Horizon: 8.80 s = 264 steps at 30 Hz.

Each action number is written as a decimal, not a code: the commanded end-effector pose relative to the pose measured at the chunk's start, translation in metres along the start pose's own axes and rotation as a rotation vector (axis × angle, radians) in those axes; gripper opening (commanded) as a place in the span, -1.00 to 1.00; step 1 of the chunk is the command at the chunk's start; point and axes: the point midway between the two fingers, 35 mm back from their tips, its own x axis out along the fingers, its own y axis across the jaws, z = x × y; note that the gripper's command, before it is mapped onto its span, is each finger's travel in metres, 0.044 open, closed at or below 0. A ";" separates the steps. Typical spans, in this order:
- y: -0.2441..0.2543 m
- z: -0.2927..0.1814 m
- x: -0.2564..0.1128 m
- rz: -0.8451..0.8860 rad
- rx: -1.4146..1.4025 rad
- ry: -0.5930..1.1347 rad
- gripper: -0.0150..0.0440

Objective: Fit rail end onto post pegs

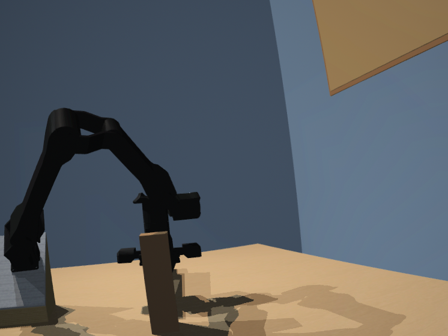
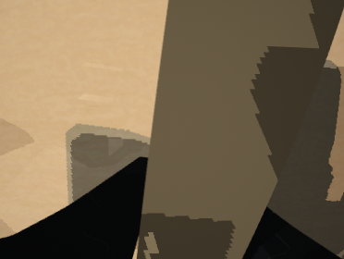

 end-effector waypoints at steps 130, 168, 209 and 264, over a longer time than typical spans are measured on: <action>-0.001 0.003 -0.031 -0.015 0.000 -0.013 -0.49; -0.002 0.001 -0.030 -0.015 0.000 -0.013 -0.49; -0.002 0.004 -0.030 -0.015 0.000 -0.013 -0.49; -0.002 0.005 -0.030 -0.015 0.000 -0.014 -0.49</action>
